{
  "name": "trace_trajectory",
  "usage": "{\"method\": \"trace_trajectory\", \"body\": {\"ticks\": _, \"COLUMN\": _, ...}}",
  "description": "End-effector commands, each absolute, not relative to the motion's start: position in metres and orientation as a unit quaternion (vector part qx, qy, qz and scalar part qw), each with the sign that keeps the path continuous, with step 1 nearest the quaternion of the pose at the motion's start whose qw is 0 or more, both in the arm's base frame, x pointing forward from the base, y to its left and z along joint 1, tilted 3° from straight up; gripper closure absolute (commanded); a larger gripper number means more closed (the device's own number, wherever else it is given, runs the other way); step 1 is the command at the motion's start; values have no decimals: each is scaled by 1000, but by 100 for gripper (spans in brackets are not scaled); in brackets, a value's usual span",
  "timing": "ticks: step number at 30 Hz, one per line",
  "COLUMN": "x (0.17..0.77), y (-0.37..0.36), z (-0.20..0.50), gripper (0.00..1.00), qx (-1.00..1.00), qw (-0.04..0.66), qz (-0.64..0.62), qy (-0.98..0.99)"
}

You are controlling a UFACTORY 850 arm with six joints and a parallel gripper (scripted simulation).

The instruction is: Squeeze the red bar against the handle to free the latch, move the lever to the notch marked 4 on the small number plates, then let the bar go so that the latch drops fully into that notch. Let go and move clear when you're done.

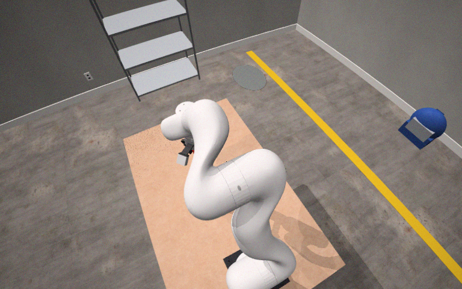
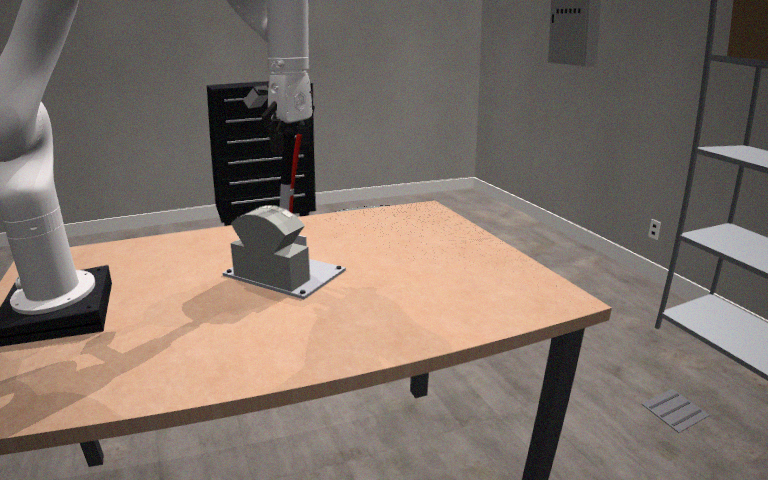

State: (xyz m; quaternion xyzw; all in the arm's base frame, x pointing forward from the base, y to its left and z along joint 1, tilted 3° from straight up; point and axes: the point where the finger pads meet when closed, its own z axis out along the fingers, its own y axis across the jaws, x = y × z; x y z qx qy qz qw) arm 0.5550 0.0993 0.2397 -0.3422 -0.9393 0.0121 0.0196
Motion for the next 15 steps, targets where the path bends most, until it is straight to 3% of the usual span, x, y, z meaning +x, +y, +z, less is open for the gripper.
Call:
{"method": "trace_trajectory", "body": {"ticks": 1, "x": 556, "y": 99, "z": 238, "gripper": 0, "qx": -342, "qw": 19, "qz": 11, "qy": -939}}
{"method": "trace_trajectory", "body": {"ticks": 15, "x": 556, "y": 99, "z": 236, "gripper": 0, "qx": -342, "qw": 19, "qz": 11, "qy": -939}}
